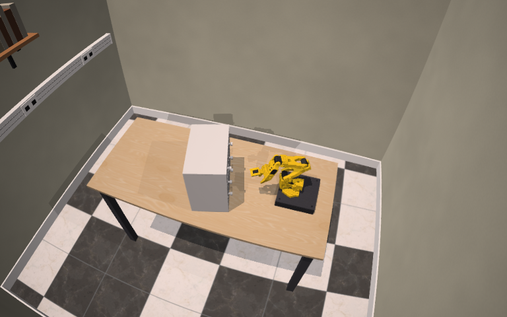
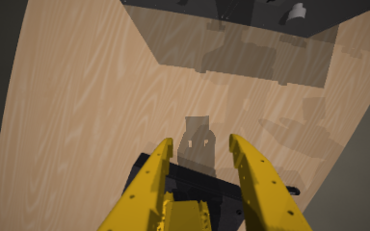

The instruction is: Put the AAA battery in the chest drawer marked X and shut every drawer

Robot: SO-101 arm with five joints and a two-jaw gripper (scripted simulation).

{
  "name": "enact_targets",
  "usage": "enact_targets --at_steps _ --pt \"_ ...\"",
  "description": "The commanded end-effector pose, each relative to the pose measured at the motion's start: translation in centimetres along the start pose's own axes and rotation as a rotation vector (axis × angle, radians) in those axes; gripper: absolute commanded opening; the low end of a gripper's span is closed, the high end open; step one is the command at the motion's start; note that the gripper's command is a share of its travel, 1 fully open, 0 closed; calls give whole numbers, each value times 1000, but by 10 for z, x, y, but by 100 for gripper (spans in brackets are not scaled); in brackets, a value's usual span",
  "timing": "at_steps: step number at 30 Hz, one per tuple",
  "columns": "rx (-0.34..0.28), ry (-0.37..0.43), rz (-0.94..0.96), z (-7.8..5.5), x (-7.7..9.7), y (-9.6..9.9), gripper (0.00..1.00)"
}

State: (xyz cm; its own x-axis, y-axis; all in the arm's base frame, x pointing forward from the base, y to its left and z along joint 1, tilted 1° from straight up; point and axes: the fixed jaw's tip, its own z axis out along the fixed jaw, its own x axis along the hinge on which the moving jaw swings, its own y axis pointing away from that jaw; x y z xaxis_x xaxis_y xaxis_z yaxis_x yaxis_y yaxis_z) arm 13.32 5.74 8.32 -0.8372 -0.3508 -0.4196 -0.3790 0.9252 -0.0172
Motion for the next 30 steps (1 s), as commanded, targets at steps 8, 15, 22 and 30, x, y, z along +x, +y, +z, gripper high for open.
enact_targets --at_steps 8,15,22,30 --pt "36 363 193 6 20 -28 30" --pt "34 426 230 6 24 -33 33" --pt "34 426 230 6 24 -33 38" --pt "34 426 230 6 24 -33 40"
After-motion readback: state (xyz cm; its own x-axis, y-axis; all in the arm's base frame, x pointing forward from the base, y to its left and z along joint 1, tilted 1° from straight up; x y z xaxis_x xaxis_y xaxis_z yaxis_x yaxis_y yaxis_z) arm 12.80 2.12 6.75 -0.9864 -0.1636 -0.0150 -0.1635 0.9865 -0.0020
